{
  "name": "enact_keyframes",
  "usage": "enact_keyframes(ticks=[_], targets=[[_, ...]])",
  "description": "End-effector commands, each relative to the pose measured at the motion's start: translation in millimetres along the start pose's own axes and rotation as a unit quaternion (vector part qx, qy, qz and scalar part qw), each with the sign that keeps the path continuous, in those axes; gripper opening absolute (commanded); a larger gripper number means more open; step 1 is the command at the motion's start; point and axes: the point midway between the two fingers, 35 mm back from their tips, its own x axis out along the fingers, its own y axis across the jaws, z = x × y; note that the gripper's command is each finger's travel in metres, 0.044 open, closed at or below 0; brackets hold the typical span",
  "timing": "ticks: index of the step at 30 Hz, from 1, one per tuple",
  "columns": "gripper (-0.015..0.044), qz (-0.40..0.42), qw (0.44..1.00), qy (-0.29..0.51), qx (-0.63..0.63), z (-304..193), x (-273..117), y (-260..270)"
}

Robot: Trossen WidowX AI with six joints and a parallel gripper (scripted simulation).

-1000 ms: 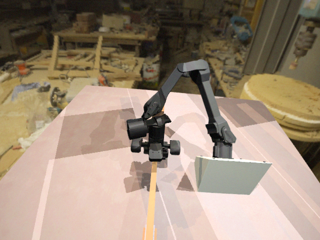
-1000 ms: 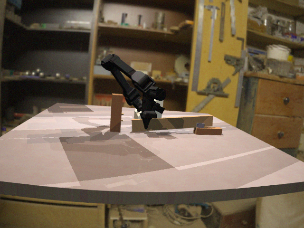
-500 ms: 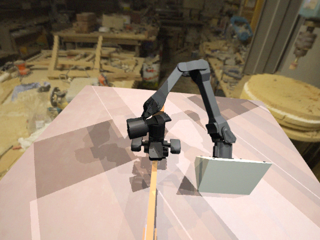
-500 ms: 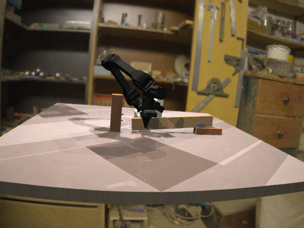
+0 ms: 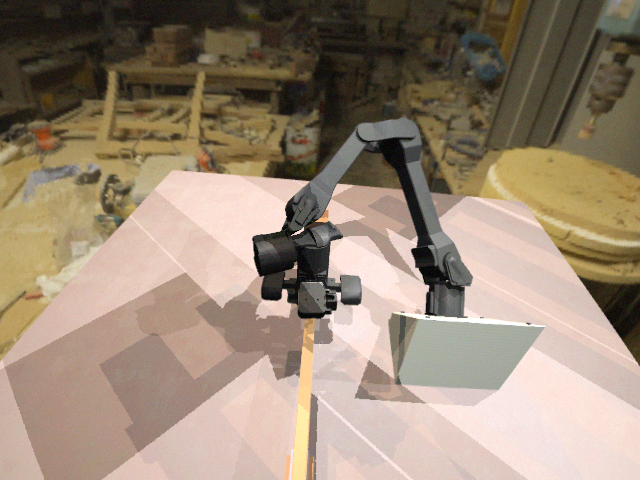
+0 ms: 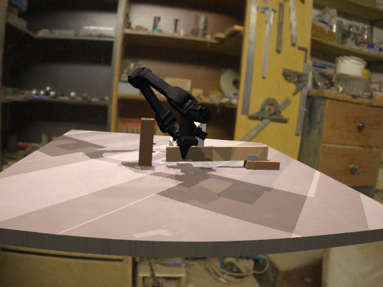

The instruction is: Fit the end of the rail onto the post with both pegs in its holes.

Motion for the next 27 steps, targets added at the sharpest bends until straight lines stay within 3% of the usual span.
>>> enact_keyframes(ticks=[1,27], targets=[[0.0,-0.002,1.0,-0.006,0.0,2,-4,-2],[0.0,-0.002,1.0,-0.006,0.0,2,-17,-2]])
